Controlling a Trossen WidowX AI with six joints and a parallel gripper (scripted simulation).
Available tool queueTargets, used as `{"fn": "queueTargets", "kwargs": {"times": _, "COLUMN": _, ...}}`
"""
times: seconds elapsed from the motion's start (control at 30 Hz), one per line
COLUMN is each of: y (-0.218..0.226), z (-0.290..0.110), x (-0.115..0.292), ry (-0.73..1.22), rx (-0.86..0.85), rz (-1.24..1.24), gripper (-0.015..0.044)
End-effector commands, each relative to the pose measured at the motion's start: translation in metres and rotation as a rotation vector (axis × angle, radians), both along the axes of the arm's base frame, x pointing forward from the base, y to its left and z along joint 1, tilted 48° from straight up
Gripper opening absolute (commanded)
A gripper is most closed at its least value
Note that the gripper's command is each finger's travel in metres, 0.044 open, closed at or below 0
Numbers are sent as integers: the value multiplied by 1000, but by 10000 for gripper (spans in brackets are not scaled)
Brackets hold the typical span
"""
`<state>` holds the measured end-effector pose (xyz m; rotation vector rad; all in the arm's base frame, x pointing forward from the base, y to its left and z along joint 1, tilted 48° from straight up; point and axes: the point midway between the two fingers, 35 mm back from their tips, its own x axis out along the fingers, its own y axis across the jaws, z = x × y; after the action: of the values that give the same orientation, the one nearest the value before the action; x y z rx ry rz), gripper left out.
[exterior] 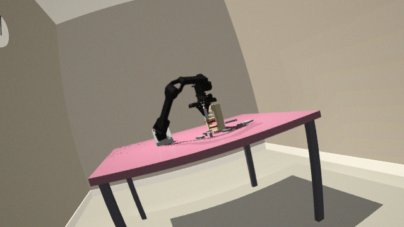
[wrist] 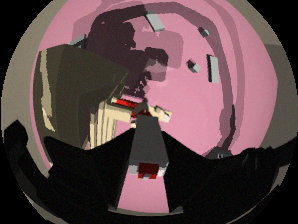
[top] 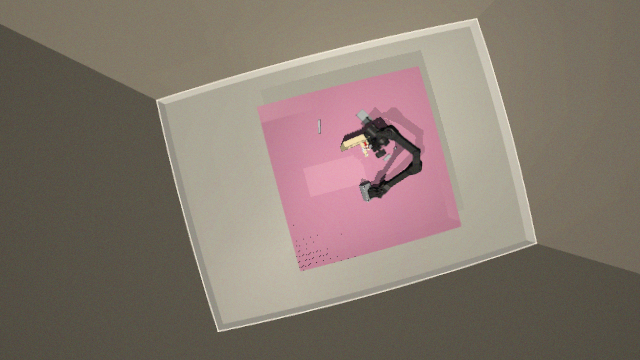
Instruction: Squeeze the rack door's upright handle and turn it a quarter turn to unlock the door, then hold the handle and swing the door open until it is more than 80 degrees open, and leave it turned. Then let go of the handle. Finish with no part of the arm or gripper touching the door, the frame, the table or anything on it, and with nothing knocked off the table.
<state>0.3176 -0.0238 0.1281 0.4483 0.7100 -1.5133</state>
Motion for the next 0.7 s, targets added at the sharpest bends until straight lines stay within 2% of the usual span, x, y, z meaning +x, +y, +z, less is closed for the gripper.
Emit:
{"fn": "queueTargets", "kwargs": {"times": 0.0, "y": 0, "z": -1, "x": 0, "ry": -126, "rx": -14, "rz": -115, "gripper": 14}}
{"fn": "queueTargets", "kwargs": {"times": 0.23, "y": 0, "z": -1, "x": 0, "ry": -356, "rx": -40, "rz": -323, "gripper": 14}}
{"fn": "queueTargets", "kwargs": {"times": 0.67, "y": 0, "z": -1, "x": 0, "ry": -362, "rx": -41, "rz": -328, "gripper": 14}}
